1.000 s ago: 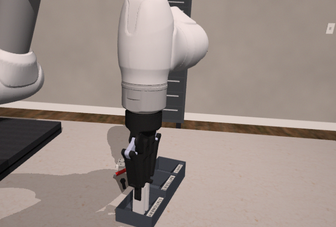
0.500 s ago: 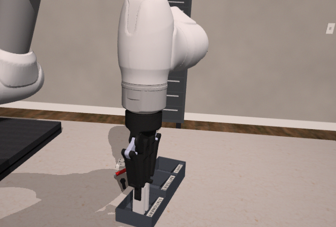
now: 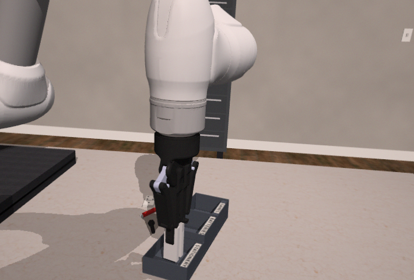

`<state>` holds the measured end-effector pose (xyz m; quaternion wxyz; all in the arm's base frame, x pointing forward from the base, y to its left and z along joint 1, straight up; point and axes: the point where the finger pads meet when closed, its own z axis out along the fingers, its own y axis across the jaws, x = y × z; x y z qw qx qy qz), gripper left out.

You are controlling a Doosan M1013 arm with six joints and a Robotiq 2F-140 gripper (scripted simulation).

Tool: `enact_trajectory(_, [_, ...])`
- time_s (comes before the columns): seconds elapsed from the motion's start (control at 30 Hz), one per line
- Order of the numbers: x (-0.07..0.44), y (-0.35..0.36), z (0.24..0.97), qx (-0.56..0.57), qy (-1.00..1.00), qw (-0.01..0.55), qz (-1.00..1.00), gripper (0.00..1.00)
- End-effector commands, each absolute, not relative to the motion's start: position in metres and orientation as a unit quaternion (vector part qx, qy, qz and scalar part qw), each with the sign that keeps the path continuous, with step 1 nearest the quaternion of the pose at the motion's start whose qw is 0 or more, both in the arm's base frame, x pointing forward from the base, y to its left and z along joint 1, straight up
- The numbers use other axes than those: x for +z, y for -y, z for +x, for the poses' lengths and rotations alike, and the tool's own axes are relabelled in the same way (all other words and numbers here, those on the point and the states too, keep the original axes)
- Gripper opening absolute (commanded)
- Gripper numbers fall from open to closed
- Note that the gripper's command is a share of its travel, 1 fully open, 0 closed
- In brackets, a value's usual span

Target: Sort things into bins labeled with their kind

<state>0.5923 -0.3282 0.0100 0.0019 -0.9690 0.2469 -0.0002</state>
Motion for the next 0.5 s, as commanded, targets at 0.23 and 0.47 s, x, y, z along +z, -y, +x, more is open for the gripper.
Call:
enact_trajectory(0.23, [0.023, 0.328, 0.592, 0.0, -0.247, 0.002, -0.969, 0.05])
enact_trajectory(0.47, [0.03, 0.328, 0.592, 0.0, -0.247, 0.002, -0.969, 0.05])
